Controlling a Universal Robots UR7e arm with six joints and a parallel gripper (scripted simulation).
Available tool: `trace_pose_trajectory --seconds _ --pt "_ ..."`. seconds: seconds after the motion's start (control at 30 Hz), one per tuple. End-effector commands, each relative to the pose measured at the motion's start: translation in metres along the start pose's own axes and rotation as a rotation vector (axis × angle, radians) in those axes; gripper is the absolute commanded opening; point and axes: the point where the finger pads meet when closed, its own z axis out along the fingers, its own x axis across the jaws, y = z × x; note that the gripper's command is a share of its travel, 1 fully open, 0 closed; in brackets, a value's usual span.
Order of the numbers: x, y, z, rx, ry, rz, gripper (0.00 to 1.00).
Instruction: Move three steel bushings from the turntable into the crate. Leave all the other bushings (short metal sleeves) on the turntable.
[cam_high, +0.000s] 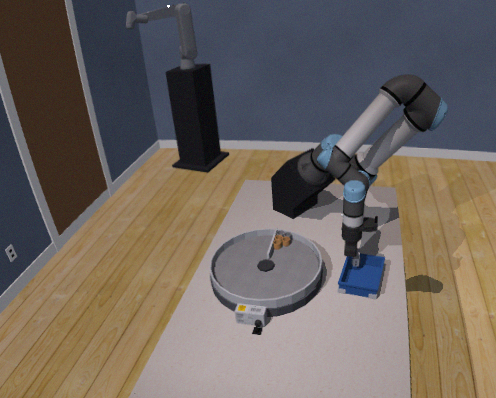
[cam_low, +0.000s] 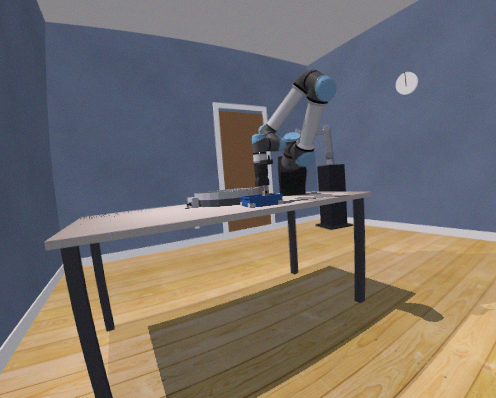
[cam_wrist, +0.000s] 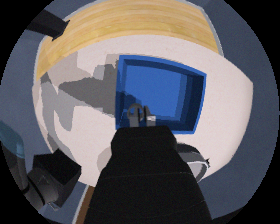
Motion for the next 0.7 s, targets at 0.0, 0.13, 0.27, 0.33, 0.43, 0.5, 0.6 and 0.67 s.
trace_pose_trajectory --seconds 0.0,0.13,0.27,0.33,0.43,0.5,0.6,0.67 --pt "0.0005 -0.0001 0.0025 0.0 0.001 0.0 0.0" --pt "0.0005 -0.0001 0.0025 0.0 0.001 0.0 0.0" --pt "0.0005 -0.0001 0.0025 0.0 0.001 0.0 0.0" --pt "0.0005 -0.0001 0.0042 0.0 0.001 0.0 0.0" --pt "0.0005 -0.0001 0.0094 0.0 0.001 0.0 0.0" --pt "0.0005 -0.0001 0.0111 0.0 0.002 0.0 0.0" --pt "0.0005 -0.0001 0.0111 0.0 0.002 0.0 0.0" --pt "0.0005 -0.0001 0.0111 0.0 0.002 0.0 0.0"
